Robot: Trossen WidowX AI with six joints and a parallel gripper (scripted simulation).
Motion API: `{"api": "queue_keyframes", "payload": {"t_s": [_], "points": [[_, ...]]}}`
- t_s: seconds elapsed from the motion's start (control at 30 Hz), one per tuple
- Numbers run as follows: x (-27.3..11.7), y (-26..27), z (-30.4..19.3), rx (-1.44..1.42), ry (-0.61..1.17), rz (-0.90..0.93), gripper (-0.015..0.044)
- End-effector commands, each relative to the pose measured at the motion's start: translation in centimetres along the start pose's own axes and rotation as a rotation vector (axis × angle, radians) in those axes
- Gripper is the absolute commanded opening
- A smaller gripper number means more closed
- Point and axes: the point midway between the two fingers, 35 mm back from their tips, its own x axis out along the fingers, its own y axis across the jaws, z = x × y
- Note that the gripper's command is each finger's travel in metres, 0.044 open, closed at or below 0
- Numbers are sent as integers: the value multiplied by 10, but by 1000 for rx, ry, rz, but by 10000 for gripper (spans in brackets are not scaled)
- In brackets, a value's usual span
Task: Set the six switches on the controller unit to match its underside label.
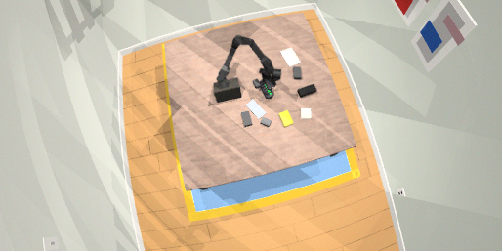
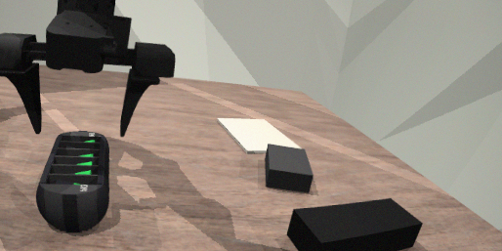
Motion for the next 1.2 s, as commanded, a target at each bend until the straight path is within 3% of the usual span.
{"api": "queue_keyframes", "payload": {"t_s": [0.0, 0.43, 0.63, 0.77, 1.17], "points": [[1, -3, -2, 13, 7, -6, 440], [0, -3, -2, 13, 7, -6, 440], [-48, -2, 0, 5, 1, -6, 440], [-49, -2, 0, 5, 1, -6, 440], [-49, -2, 0, 5, 1, -6, 125]]}}
